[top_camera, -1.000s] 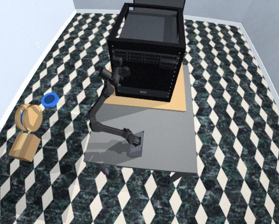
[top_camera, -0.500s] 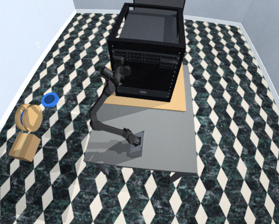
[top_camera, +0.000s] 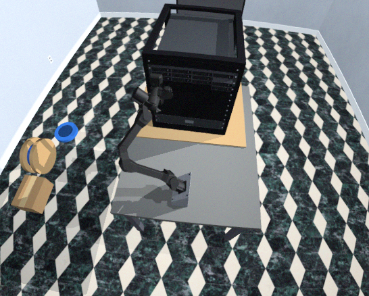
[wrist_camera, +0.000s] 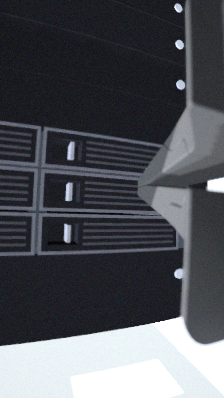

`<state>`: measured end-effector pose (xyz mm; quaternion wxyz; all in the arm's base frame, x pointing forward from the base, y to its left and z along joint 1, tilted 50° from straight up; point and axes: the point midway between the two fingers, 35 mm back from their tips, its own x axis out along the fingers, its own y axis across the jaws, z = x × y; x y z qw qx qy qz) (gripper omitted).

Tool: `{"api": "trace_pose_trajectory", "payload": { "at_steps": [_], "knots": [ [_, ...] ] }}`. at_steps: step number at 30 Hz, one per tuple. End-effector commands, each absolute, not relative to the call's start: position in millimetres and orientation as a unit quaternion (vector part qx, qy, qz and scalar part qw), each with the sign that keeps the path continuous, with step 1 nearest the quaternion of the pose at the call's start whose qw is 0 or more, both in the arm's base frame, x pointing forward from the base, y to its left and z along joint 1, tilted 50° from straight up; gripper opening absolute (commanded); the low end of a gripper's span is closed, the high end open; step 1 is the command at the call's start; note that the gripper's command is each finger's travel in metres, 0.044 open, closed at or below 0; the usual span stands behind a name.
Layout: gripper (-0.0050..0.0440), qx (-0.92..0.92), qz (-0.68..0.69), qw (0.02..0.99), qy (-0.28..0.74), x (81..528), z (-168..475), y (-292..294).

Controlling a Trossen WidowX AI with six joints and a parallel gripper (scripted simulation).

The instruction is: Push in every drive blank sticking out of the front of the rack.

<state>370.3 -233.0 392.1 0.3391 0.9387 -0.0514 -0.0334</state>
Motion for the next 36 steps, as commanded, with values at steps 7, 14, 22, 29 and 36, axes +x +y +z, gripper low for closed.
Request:
{"api": "trace_pose_trajectory", "payload": {
  "at_steps": [7,14,22,29,36],
  "knots": [
    [-0.0050,0.937,-0.029,0.344,-0.055,372,401,-234],
    [-0.0050,0.937,-0.029,0.344,-0.055,372,401,-234],
    [-0.0050,0.937,-0.029,0.344,-0.055,381,400,-235],
    [-0.0050,0.937,-0.029,0.344,-0.055,382,400,-235],
    [-0.0050,0.937,-0.029,0.344,-0.055,386,401,-235]
  ]
}}
